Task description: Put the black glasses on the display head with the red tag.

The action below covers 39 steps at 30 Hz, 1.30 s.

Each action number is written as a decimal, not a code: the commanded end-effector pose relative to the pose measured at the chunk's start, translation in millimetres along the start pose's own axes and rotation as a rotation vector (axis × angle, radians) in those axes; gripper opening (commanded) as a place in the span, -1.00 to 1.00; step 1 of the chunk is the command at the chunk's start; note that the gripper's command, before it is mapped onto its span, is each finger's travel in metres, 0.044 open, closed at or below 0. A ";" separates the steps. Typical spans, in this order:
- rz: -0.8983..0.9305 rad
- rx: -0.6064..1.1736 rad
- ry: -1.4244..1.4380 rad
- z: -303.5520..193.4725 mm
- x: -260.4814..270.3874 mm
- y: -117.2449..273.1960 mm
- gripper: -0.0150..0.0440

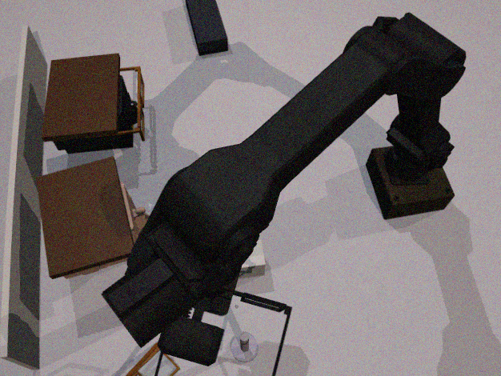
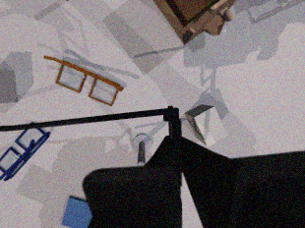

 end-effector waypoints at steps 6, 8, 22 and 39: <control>-0.008 -0.098 -0.218 -34.9 -5.5 14.4 -0.49; -0.004 -0.119 -0.267 -42.2 -7.1 17.4 -0.49; 0.080 -0.261 -0.605 -89.7 -23.7 36.3 -0.49; 0.300 -0.368 -1.011 -137.4 -53.4 52.4 -0.49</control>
Point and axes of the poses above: the point midway between the two fingers, 35 mm back from their tips, its own y axis back along the fingers, its own x axis across the jaws, z = x × y, the point moved 6 cm from there along y, back along the fingers, and after that the axes turned 6 degrees about -y, right-handed, at the moved point
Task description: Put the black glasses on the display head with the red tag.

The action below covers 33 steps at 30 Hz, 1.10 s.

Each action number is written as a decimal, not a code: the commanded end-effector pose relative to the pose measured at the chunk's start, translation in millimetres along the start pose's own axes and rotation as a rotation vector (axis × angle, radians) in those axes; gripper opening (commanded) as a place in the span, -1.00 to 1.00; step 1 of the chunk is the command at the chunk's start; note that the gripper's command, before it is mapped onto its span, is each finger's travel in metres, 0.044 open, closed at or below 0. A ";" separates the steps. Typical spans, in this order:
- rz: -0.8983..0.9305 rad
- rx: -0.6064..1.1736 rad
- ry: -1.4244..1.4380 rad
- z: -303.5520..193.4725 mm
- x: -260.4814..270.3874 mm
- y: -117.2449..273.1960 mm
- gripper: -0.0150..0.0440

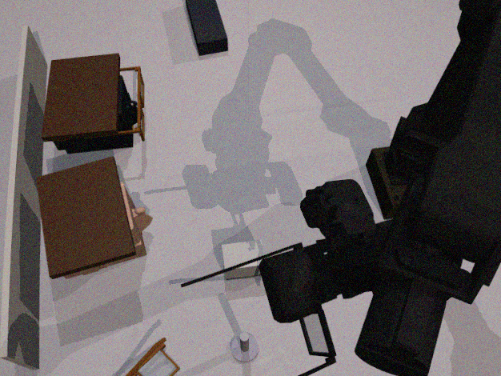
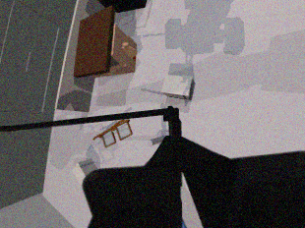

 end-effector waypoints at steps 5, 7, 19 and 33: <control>0.100 0.001 -0.211 4.1 -22.6 13.2 -0.49; 0.124 0.008 -0.263 5.4 -27.8 16.2 -0.49; 0.244 0.074 -0.538 13.7 -54.0 29.3 -0.49; 0.223 0.064 -0.496 11.9 -49.9 29.0 -0.49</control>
Point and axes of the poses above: the point midway between the two fingers, 35 mm back from their tips, its own y axis back along the fingers, its own x axis across the jaws, z = x × y, the point moved 6 cm from there along y, back along the fingers, and after that the axes turned 6 degrees about -y, right-handed, at the moved point
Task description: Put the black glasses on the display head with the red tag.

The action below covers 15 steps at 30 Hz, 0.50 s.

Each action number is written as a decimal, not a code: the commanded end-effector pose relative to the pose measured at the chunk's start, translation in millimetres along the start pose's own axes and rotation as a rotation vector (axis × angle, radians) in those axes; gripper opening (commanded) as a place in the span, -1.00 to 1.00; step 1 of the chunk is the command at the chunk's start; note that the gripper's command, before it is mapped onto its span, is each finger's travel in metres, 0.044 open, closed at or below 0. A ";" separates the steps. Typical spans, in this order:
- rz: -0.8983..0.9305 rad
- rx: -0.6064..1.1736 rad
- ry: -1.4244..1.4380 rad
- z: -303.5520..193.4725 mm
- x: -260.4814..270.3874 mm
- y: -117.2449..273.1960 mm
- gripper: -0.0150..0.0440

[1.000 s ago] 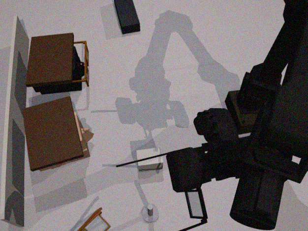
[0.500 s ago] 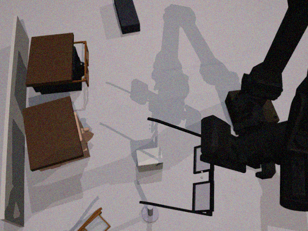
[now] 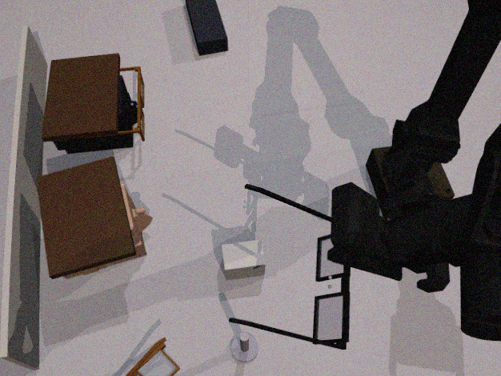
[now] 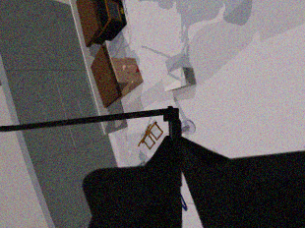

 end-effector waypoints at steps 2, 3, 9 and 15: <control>-0.003 0.001 0.003 -0.4 0.3 0.4 -0.49; -0.003 0.001 0.003 -0.4 0.3 0.4 -0.49; -0.003 0.001 0.003 -0.4 0.3 0.4 -0.49; -0.007 -0.004 0.008 0.0 1.3 -1.2 -0.49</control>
Point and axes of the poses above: the point midway between the two fingers, 35 mm back from their tips, its own y axis back along the fingers, its own x axis across the jaws, z = x × y, the point moved 6 cm from there along y, back along the fingers, and after that the axes turned 6 degrees about -y, right-handed, at the moved point
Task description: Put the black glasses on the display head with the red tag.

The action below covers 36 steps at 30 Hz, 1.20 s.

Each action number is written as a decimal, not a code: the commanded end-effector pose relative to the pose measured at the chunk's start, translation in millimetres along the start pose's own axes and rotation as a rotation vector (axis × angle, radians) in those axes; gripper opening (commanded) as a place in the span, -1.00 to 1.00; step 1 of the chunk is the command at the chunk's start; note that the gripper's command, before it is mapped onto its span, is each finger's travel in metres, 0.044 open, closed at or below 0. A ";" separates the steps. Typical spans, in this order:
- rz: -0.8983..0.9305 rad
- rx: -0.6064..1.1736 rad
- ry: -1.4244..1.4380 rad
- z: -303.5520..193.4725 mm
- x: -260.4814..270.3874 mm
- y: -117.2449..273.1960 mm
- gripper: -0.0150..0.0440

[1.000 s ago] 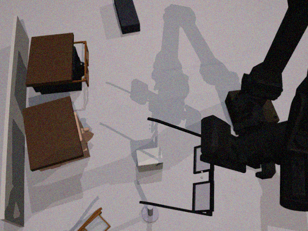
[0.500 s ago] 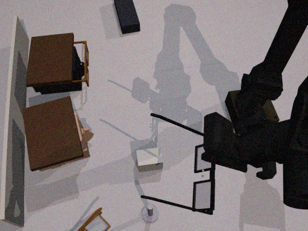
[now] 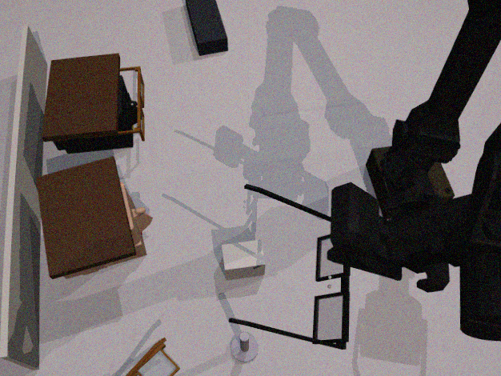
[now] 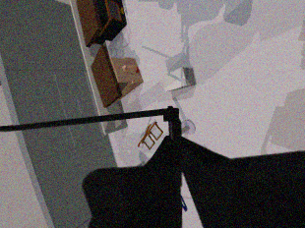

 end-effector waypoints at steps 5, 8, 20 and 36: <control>-0.044 -0.047 0.043 3.4 9.2 -13.4 -0.49; -0.075 -0.076 0.070 6.6 15.4 -22.7 -0.49; -0.214 -0.162 0.168 24.3 39.1 -58.7 -0.49; -0.415 -0.194 0.268 58.9 67.5 -101.9 -0.49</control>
Point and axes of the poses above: the point midway between the two fingers, 35 mm back from their tips, its own y axis back along the fingers, its own x axis across the jaws, z = x × y, the point moved 6 cm from there along y, back along the fingers, and after that the axes turned 6 degrees about -y, right-handed, at the moved point
